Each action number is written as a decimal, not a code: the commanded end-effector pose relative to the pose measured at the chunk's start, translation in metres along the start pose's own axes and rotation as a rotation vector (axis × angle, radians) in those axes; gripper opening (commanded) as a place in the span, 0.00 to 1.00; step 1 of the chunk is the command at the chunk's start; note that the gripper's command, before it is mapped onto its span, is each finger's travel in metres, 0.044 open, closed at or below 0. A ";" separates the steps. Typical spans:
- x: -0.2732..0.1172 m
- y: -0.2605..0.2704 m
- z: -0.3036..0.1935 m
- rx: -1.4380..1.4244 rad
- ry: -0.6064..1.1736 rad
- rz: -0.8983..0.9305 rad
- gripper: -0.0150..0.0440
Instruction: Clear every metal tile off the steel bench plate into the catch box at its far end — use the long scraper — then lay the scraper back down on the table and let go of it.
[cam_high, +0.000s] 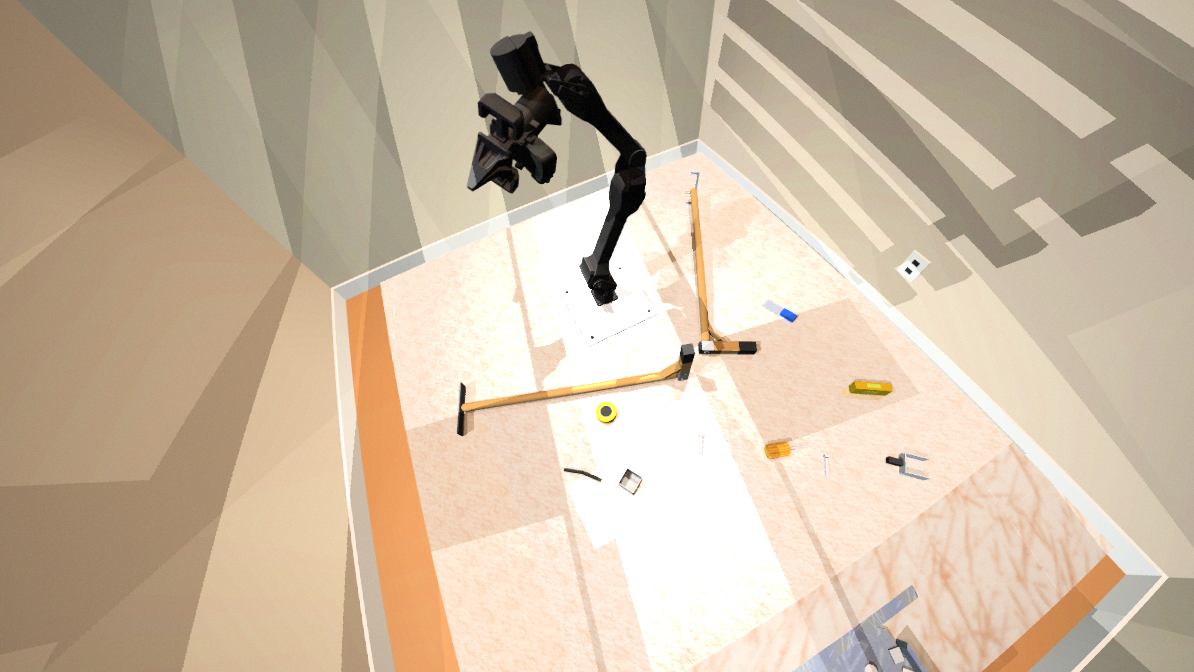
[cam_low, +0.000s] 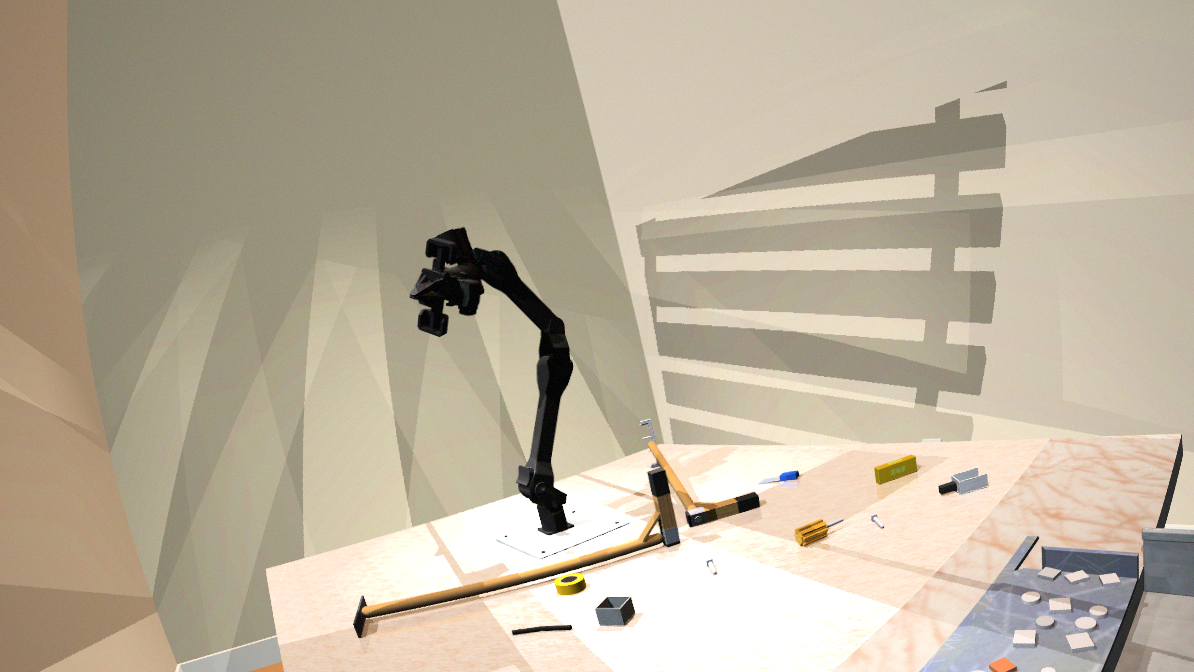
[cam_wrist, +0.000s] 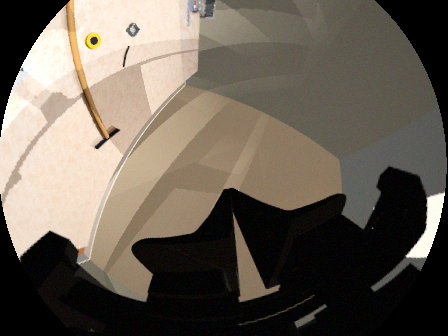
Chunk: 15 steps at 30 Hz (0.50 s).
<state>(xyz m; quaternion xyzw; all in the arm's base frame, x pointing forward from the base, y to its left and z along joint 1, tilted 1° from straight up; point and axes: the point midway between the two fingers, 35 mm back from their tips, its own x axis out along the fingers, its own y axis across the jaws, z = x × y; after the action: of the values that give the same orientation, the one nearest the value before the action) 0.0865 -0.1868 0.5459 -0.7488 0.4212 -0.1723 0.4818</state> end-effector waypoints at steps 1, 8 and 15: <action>0.012 0.007 0.003 -0.008 -0.042 0.018 0.25; 0.027 0.012 0.015 -0.035 -0.122 0.031 0.25; 0.042 0.017 0.030 -0.068 -0.204 0.044 0.25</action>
<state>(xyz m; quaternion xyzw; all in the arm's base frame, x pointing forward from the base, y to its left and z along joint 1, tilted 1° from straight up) 0.1175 -0.2004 0.5189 -0.7686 0.3934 -0.0885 0.4966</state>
